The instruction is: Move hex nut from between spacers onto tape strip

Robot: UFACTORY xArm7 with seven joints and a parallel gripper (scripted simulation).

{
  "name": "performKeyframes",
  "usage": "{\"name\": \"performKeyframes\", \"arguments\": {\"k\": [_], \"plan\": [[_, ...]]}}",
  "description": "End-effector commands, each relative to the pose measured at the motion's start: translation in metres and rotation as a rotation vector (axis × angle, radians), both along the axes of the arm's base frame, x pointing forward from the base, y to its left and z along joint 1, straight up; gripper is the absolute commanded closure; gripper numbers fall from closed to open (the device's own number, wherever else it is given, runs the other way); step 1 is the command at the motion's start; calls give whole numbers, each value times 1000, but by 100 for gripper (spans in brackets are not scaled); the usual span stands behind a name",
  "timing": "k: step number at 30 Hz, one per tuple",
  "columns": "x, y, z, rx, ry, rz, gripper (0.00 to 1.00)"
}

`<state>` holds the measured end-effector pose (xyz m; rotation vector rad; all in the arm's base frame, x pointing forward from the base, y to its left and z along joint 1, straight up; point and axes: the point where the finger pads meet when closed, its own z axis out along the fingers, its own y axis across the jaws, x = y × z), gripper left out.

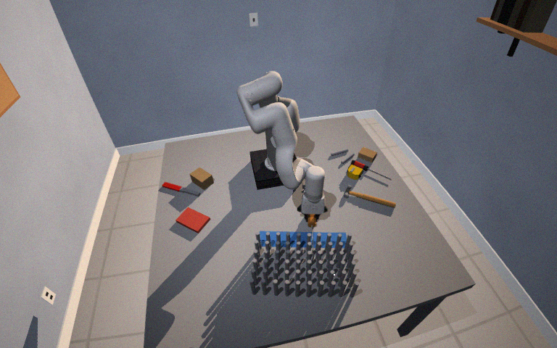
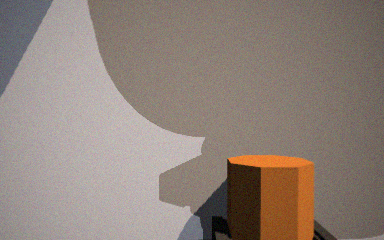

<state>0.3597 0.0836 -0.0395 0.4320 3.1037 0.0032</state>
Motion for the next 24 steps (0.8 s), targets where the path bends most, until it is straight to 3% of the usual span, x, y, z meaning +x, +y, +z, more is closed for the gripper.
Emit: {"name": "performKeyframes", "arguments": {"k": [1,24], "plan": [[-6,2,1,0,-4,0,100],[-50,15,0,0,-4,0,100]]}}
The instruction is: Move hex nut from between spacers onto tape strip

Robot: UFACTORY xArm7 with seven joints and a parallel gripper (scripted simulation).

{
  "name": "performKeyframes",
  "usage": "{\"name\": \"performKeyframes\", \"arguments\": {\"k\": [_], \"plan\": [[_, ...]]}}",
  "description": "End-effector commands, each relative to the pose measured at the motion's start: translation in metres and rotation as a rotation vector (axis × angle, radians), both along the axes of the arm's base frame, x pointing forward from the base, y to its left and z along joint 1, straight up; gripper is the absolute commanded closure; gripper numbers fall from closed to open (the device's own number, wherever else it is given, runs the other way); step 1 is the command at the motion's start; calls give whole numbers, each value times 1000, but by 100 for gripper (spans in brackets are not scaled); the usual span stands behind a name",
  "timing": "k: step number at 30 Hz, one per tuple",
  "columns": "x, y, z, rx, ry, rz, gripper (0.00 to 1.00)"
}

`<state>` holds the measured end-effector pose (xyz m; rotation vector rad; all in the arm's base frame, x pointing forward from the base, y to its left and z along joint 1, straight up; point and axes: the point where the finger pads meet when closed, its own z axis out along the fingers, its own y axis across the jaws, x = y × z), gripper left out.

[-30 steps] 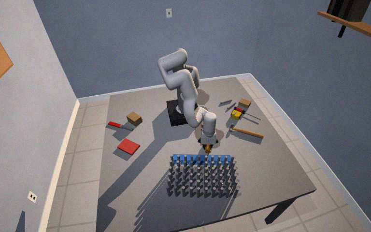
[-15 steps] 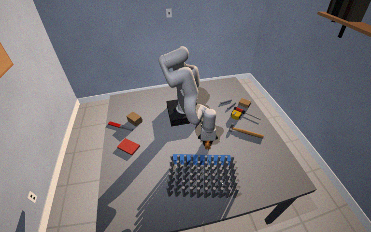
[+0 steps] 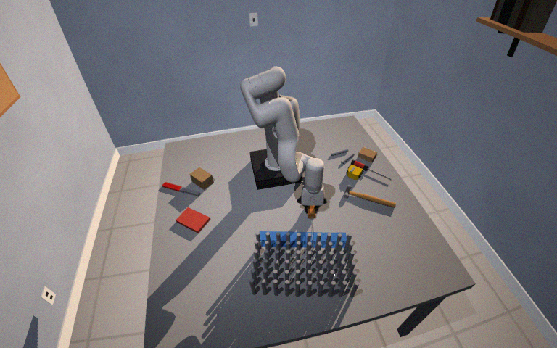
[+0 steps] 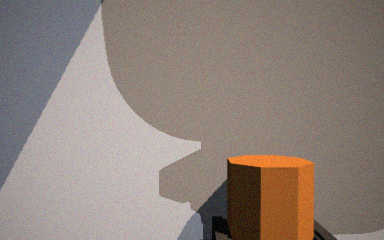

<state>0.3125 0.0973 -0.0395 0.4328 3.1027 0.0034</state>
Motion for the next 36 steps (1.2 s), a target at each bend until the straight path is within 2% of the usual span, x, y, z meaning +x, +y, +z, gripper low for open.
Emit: {"name": "performKeyframes", "arguments": {"k": [1,13,36], "plan": [[-4,2,1,0,-3,1,100],[-24,7,0,0,-3,1,100],[-34,10,0,0,-3,1,100]]}}
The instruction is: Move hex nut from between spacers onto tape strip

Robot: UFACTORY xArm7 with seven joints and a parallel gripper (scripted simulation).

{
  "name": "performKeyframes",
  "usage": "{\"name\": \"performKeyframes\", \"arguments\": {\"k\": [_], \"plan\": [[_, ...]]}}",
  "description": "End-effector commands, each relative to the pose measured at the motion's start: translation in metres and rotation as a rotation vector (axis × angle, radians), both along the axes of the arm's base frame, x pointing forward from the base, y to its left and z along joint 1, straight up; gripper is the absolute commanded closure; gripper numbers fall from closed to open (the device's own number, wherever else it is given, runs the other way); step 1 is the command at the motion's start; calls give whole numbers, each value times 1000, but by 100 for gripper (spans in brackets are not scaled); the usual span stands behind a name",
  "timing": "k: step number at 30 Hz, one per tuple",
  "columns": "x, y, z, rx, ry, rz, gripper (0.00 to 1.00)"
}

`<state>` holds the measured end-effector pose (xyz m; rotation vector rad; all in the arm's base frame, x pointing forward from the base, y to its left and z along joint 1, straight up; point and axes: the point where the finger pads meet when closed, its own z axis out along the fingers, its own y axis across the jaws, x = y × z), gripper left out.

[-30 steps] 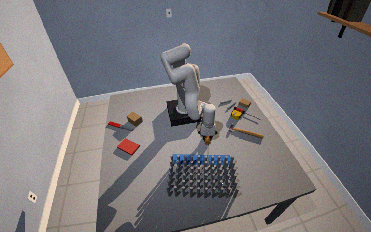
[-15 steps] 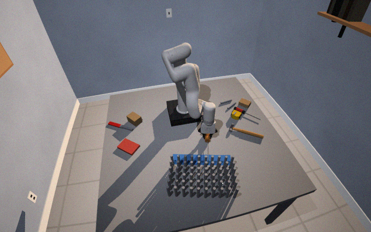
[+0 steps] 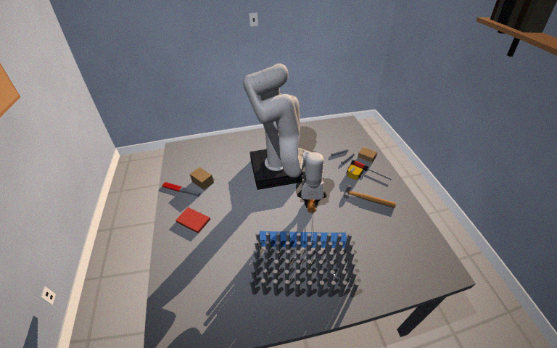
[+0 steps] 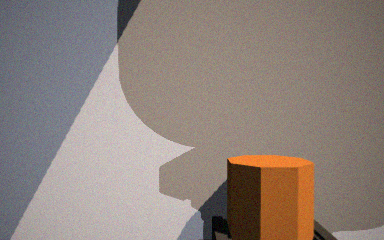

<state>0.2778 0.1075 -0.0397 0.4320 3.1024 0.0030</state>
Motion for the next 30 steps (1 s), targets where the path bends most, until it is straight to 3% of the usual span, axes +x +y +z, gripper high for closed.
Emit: {"name": "performKeyframes", "arguments": {"k": [1,30], "plan": [[1,0,0,0,-2,0,100],[0,0,14,1,-1,0,100]]}}
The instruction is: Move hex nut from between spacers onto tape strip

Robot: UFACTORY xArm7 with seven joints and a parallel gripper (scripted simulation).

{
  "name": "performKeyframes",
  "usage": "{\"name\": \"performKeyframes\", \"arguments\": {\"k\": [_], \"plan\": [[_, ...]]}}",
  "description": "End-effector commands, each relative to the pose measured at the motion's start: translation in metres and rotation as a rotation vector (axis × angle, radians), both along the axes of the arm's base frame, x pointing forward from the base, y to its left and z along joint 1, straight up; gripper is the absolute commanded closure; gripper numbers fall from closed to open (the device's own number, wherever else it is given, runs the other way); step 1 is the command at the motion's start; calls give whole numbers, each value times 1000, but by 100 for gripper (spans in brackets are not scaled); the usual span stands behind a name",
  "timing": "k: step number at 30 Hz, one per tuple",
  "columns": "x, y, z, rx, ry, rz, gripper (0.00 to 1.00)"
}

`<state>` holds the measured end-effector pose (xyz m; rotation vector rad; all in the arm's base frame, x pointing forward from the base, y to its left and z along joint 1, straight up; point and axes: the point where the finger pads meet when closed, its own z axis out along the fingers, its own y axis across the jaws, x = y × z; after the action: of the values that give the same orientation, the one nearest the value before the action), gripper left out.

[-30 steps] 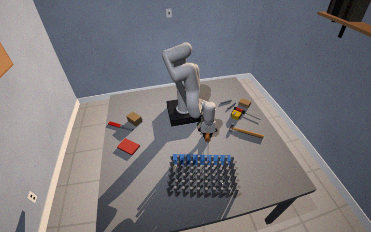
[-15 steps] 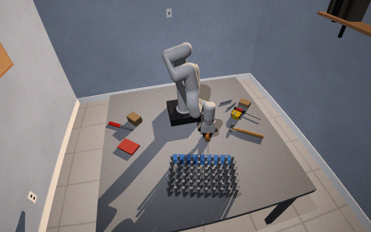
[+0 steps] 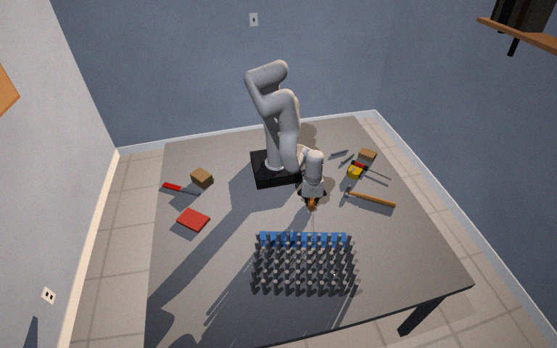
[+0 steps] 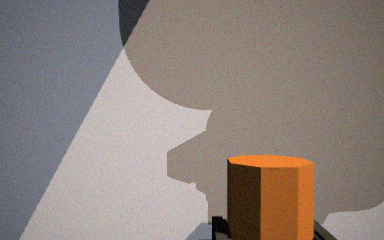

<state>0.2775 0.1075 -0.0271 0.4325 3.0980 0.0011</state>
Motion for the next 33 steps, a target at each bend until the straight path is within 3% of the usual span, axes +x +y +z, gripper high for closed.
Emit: {"name": "performKeyframes", "arguments": {"k": [1,33], "plan": [[1,0,2,3,3,1,100],[-1,-6,6,2,3,1,100]]}}
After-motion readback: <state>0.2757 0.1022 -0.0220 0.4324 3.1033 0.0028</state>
